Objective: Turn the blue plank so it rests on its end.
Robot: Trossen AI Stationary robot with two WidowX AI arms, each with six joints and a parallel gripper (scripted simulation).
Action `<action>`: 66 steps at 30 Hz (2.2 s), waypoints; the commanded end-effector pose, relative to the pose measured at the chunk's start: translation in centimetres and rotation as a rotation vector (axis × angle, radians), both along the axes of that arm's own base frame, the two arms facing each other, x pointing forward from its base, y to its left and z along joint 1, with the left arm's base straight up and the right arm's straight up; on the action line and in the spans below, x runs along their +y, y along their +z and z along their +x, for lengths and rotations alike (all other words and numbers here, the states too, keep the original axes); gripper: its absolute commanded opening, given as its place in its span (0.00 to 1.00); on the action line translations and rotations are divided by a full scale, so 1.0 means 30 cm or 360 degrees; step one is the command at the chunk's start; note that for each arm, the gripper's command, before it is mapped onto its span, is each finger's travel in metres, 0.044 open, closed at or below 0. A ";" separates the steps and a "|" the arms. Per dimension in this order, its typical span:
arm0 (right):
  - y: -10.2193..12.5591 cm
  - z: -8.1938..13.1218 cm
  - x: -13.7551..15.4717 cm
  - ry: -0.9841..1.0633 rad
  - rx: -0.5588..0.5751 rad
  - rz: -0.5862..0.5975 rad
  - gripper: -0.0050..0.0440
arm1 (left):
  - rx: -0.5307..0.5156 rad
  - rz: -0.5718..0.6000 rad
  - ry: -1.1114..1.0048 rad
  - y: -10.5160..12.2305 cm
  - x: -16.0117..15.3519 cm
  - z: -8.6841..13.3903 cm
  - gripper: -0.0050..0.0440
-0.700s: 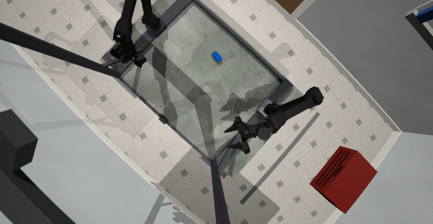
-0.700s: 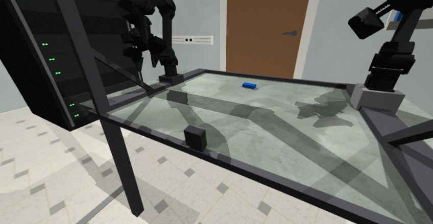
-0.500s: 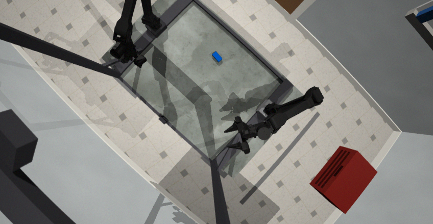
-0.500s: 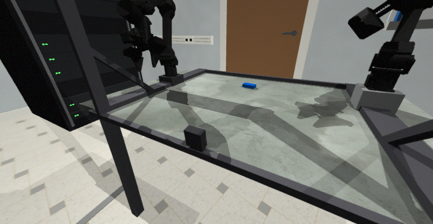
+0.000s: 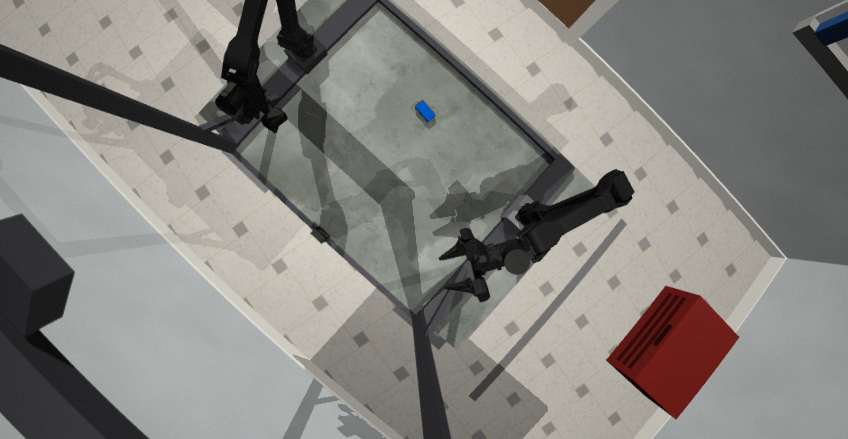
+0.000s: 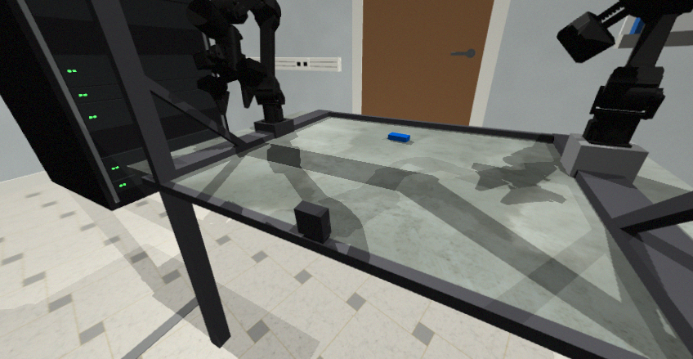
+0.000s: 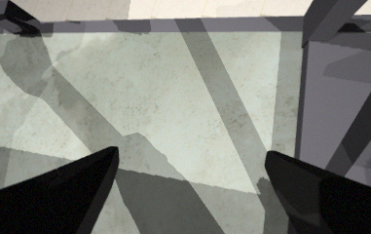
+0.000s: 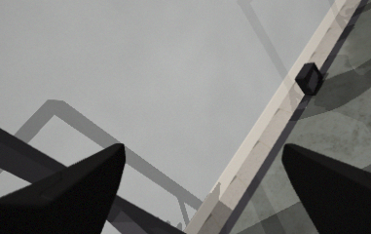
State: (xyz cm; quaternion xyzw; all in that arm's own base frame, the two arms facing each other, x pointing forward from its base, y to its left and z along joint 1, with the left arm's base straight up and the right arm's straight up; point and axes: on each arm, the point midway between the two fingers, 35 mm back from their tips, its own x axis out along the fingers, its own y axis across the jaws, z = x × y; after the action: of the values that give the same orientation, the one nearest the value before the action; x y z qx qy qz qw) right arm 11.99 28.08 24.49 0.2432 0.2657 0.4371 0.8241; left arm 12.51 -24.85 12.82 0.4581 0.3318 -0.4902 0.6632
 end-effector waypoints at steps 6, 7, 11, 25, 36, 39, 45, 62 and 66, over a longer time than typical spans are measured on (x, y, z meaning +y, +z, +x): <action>0.023 0.073 -0.073 -0.0003 -0.0018 -0.0049 0.92 | -0.0041 -0.0182 0.0294 0.099 0.066 0.112 0.92; 0.017 0.090 -0.089 -0.0004 -0.0016 -0.0073 0.92 | -0.0049 -0.0210 0.0356 0.113 0.085 0.134 0.92; -0.016 0.158 -0.156 -0.0004 0.0004 -0.0183 0.92 | -0.0085 -0.0323 0.0610 0.171 0.171 0.215 0.92; -0.125 0.365 -0.361 -0.0008 0.0085 -0.0508 0.92 | -0.0249 -0.0627 0.1309 0.318 0.468 0.353 0.92; -0.209 0.547 -0.541 -0.0017 0.0148 -0.0773 0.92 | -0.0435 -0.0832 0.1795 0.413 0.698 0.362 0.92; -0.246 0.624 -0.619 -0.0024 0.0176 -0.0889 0.92 | -0.0516 -0.0906 0.1965 0.446 0.777 0.345 0.92; -0.330 0.786 -0.782 -0.0029 0.0245 -0.1129 0.92 | -0.0722 -0.1010 0.2252 0.508 0.915 0.314 0.92; -0.514 1.147 -1.144 -0.0035 0.0385 -0.1666 0.92 | -0.0880 -0.1020 0.2471 0.526 1.016 0.259 0.92; -0.533 1.155 -1.152 -0.0051 0.0395 -0.1680 0.92 | -0.0851 -0.0999 0.2472 0.499 1.015 0.257 0.92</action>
State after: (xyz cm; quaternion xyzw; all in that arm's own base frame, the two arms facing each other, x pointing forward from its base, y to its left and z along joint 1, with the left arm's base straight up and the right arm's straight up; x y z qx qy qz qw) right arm 45.00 -6.00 7.40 -0.1304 0.5510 0.2071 0.7978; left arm 20.50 5.63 27.74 -0.0039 0.2359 0.1575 0.9589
